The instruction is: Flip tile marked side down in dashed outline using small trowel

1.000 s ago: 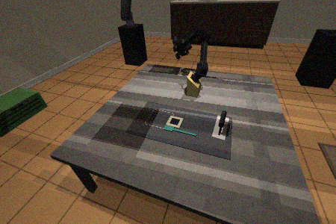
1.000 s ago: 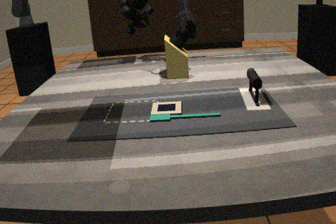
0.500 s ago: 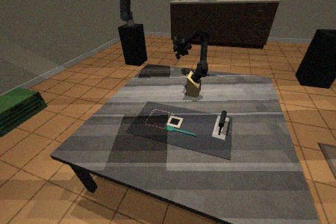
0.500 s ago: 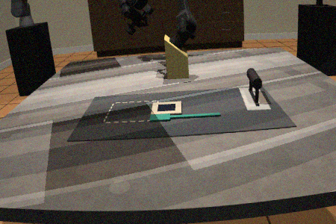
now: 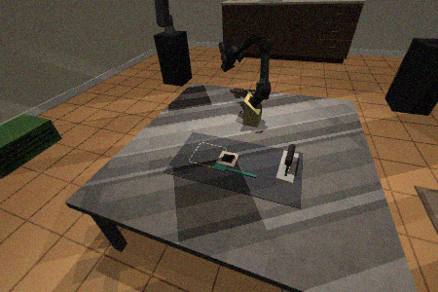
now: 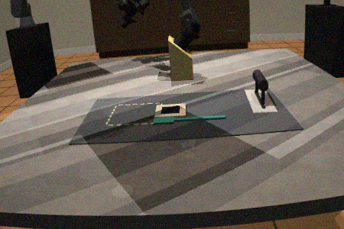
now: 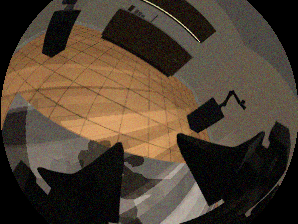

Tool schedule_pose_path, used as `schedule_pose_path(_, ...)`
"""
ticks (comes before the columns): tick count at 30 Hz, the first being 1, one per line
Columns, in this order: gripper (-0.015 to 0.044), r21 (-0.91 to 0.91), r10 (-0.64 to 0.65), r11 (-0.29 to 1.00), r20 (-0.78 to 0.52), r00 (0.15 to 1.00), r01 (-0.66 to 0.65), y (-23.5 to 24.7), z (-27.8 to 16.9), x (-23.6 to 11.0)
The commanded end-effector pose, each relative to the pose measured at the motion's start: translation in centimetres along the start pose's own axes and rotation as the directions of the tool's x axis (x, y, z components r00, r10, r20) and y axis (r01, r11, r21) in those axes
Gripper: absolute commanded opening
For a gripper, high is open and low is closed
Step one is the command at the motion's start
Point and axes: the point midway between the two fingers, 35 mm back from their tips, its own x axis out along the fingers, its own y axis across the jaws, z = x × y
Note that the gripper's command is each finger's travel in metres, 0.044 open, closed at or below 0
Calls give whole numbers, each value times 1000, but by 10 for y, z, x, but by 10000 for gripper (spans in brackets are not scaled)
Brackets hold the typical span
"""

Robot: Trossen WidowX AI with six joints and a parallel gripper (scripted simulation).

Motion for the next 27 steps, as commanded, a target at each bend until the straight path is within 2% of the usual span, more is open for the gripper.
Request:
schedule_pose_path(1,270,18,56,998,57,997,-57,8,9,-19)
schedule_pose_path(4,270,55,89,994,81,993,-94,15,9,-26)
schedule_pose_path(10,270,38,162,985,174,971,-171,25,23,-63)
schedule_pose_path(22,270,-82,360,929,431,827,-362,48,42,-196)
schedule_pose_path(27,270,-164,456,885,499,737,-436,57,38,-252)
